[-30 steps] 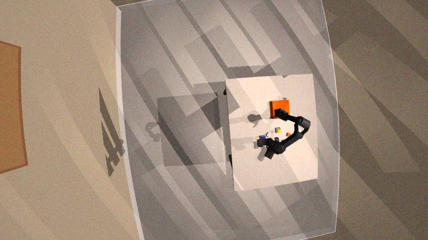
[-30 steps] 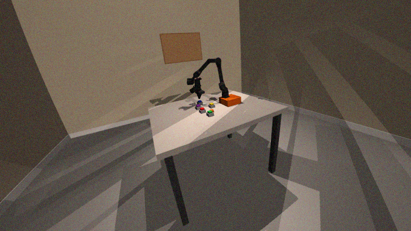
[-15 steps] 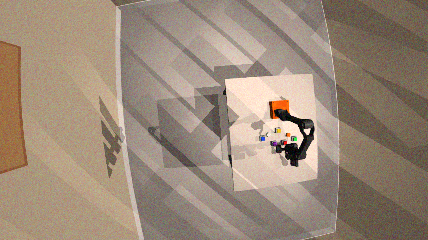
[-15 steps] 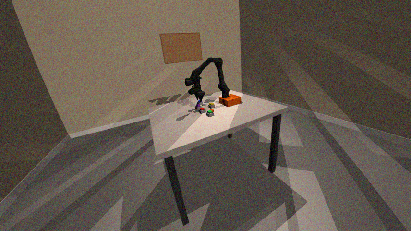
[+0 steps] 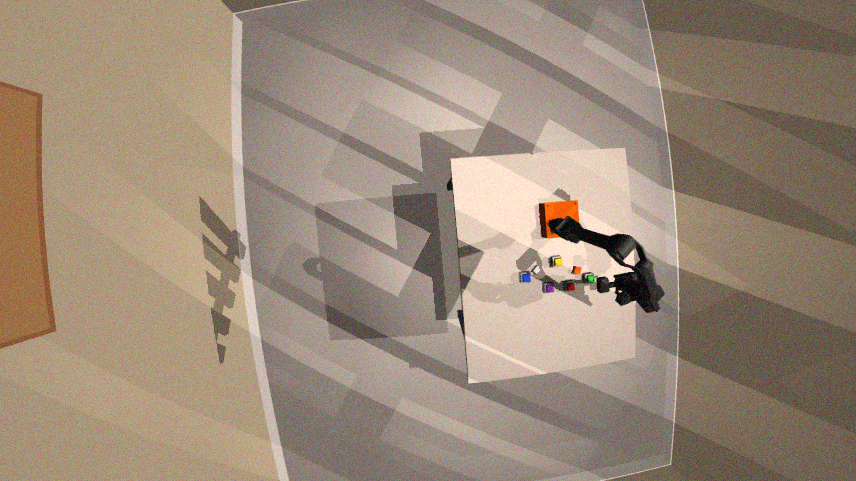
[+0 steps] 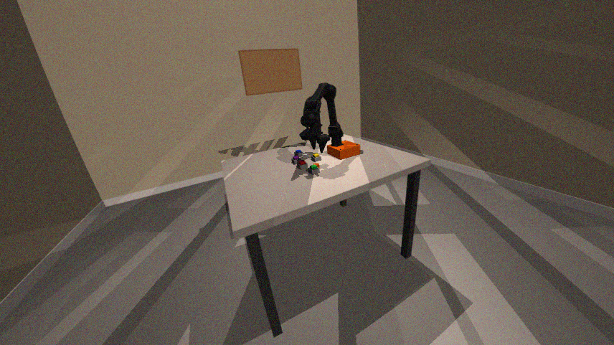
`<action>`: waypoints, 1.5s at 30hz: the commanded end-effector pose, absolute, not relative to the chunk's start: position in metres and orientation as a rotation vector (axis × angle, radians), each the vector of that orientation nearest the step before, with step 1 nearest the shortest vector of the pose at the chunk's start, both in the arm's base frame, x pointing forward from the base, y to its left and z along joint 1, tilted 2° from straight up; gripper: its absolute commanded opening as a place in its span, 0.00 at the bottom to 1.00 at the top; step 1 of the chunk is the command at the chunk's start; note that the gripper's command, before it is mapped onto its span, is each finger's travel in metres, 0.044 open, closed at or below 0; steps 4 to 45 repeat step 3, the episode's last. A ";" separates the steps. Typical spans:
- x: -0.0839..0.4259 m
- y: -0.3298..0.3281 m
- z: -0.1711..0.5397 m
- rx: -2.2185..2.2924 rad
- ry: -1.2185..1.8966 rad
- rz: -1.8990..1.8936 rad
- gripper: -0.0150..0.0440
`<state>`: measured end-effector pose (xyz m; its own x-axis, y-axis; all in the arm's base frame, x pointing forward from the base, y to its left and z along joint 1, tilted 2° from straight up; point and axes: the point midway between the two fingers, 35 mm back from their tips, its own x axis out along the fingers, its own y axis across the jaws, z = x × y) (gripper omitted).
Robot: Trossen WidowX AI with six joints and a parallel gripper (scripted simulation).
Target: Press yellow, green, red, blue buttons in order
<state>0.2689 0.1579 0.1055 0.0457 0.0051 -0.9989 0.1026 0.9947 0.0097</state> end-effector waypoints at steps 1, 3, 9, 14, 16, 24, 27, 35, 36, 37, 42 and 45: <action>0.262 0.171 0.108 0.097 1.523 -0.098 0.93; 0.262 0.171 0.108 0.097 1.523 -0.098 0.93; 0.262 0.171 0.108 0.097 1.523 -0.098 0.93; 0.262 0.171 0.108 0.097 1.523 -0.098 0.93; 0.262 0.171 0.108 0.097 1.523 -0.098 0.93; 0.262 0.171 0.108 0.097 1.523 -0.098 0.93; 0.262 0.171 0.108 0.097 1.523 -0.098 0.93; 0.262 0.171 0.108 0.097 1.523 -0.098 0.93; 0.262 0.171 0.108 0.097 1.523 -0.098 0.93; 0.262 0.171 0.108 0.097 1.523 -0.098 0.93; 0.262 0.171 0.108 0.097 1.523 -0.098 0.93; 0.262 0.171 0.108 0.097 1.523 -0.098 0.93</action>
